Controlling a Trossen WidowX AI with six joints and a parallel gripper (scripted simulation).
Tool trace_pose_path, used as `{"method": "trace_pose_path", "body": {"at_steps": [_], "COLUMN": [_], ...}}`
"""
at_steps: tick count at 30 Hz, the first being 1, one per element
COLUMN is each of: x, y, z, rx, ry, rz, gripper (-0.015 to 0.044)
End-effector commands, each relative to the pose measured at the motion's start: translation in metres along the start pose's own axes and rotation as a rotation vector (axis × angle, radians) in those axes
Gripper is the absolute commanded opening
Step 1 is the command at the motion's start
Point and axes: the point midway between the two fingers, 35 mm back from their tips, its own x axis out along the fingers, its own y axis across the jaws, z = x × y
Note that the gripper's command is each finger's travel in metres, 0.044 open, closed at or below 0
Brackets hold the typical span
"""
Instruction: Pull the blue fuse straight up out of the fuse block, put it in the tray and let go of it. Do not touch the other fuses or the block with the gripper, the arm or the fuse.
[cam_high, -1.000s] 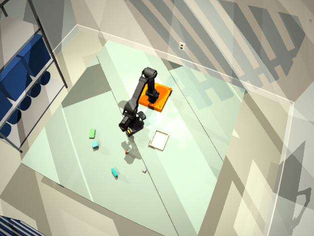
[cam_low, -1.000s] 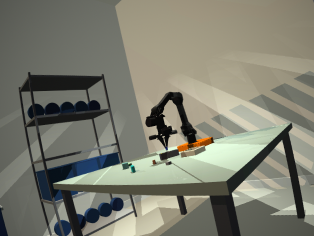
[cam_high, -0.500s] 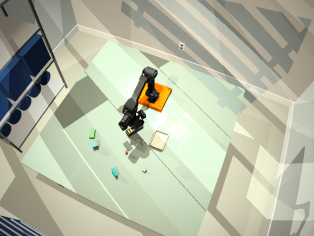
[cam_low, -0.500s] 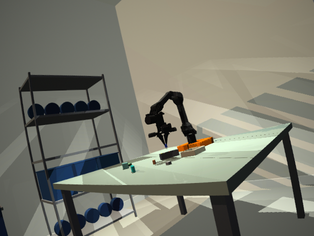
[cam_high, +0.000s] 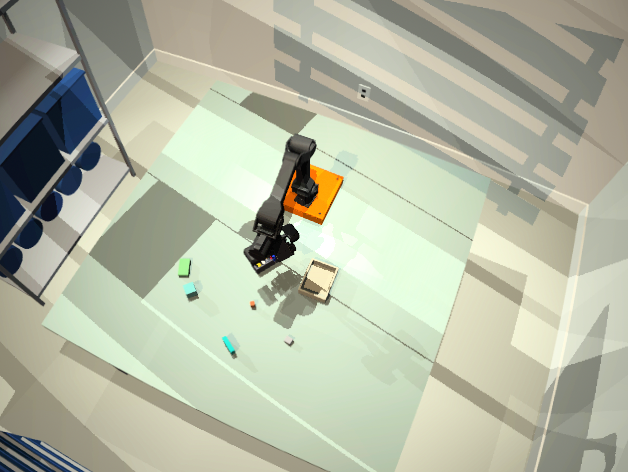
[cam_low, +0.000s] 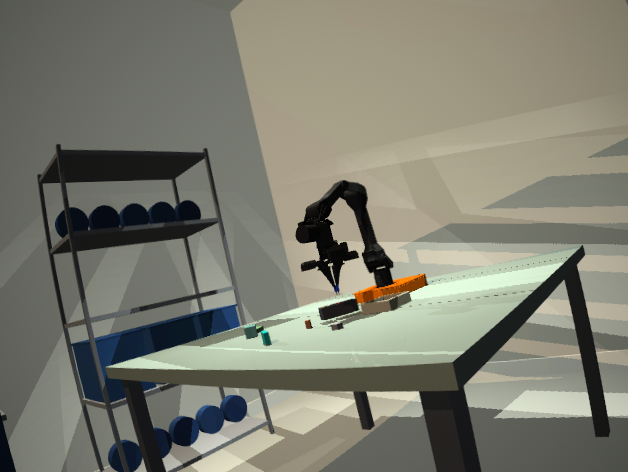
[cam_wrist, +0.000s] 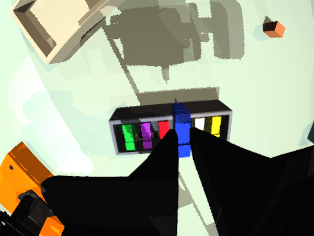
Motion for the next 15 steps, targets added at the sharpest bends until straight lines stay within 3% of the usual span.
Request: {"method": "trace_pose_path", "body": {"at_steps": [1,15], "x": [0.0,-0.001], "y": [0.006,0.044], "z": [0.016,0.08], "rx": [0.002,0.002], "ry": [-0.002,-0.007], "rz": [0.005,0.009], "gripper": [0.0,0.0]}}
